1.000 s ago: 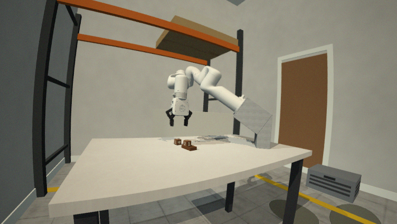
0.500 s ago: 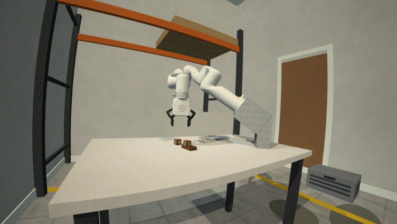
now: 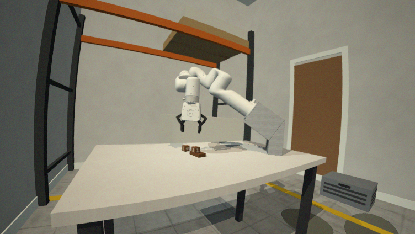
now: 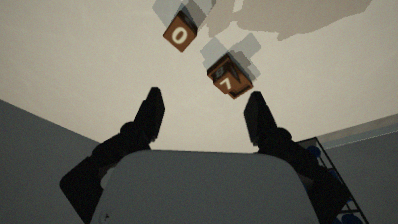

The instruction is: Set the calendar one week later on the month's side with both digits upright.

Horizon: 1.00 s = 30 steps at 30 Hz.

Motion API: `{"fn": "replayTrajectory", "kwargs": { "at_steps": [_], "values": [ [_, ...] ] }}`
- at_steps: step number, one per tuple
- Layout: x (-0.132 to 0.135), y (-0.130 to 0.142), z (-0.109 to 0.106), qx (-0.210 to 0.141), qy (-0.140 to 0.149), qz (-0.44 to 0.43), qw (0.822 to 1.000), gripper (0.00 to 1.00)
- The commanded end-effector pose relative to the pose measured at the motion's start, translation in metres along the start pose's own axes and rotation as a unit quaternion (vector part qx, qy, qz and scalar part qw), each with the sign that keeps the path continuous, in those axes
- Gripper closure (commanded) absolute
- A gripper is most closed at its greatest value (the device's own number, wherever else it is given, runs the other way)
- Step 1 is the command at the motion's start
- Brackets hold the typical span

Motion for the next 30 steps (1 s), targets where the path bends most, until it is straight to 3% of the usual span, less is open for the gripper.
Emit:
{"fn": "replayTrajectory", "kwargs": {
  "at_steps": [1,9,22,30],
  "values": [
    [0.009,0.006,0.000,0.002,-0.008,0.086,0.996,0.00],
    [0.016,0.009,0.000,0.001,-0.008,0.156,0.988,0.00],
    [0.038,0.018,-0.001,-0.001,-0.007,0.336,0.942,0.00],
    [0.041,0.019,-0.001,-0.001,-0.006,0.360,0.933,0.00]
  ]
}}
Point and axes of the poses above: the point where the finger pads meet when closed, its own z axis out along the fingers, its own x axis across the jaws, y = z × x, the point moved 1 cm from there along -z, back along the fingers, and after that the axes turned 13 degrees about z, right-handed, at the moved point
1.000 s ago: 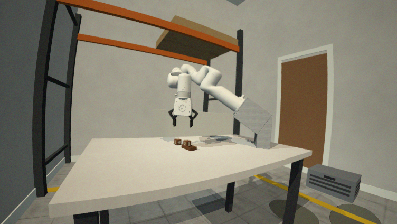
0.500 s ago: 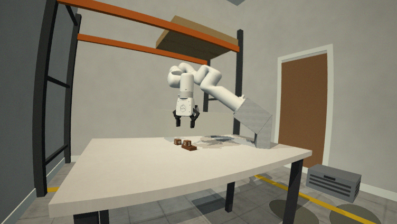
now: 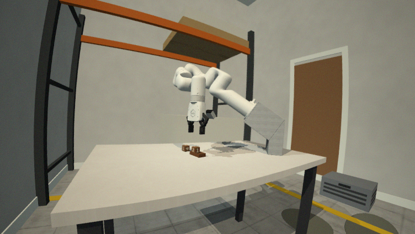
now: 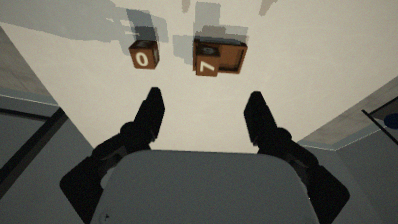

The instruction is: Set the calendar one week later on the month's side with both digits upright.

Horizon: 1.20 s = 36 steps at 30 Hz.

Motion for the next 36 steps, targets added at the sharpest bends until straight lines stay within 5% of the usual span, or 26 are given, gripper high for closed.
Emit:
{"fn": "replayTrajectory", "kwargs": {
  "at_steps": [1,2,36],
  "values": [
    [0.0026,0.0001,-0.0005,-0.004,-0.004,0.018,1.000,0.00],
    [0.0026,0.0001,-0.0005,-0.004,-0.004,0.018,1.000,0.51],
    [0.0026,0.0001,-0.0005,-0.004,-0.004,0.018,1.000,0.51]
  ]
}}
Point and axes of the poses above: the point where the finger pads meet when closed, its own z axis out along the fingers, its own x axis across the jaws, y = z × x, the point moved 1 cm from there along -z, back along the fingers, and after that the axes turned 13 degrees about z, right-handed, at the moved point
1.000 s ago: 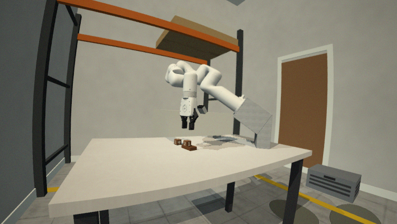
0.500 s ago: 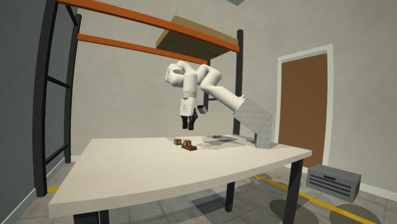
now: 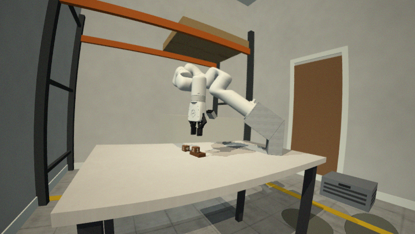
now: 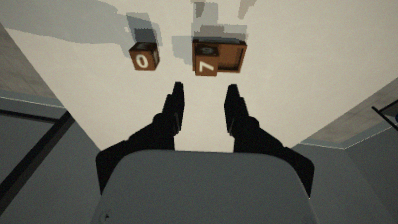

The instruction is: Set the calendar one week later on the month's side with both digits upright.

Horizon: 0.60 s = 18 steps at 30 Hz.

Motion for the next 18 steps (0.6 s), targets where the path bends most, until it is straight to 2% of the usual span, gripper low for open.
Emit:
{"fn": "replayTrajectory", "kwargs": {
  "at_steps": [1,18],
  "values": [
    [0.0006,0.0006,-0.0007,-0.001,0.001,0.000,1.000,0.51],
    [0.0008,0.0006,0.0066,-0.001,0.000,0.000,1.000,0.51]
  ]
}}
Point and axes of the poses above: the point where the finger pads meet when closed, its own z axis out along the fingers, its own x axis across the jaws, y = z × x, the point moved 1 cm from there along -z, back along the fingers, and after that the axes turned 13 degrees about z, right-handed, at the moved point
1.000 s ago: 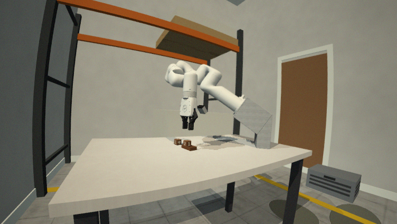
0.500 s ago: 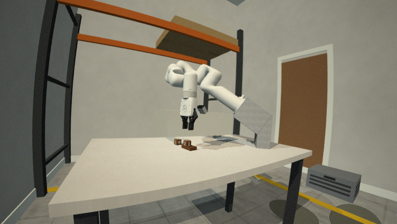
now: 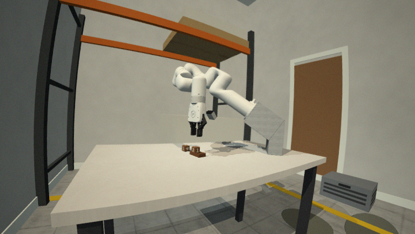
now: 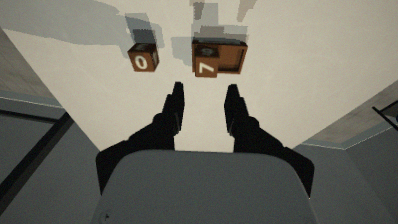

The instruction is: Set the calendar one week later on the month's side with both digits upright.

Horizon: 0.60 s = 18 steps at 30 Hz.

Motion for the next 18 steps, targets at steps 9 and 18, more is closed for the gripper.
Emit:
{"fn": "replayTrajectory", "kwargs": {
  "at_steps": [9,18],
  "values": [
    [0.001,0.001,0.013,-0.001,0.001,0.000,1.000,0.51],
    [0.002,0.001,0.026,-0.001,0.001,0.000,1.000,0.51]
  ]
}}
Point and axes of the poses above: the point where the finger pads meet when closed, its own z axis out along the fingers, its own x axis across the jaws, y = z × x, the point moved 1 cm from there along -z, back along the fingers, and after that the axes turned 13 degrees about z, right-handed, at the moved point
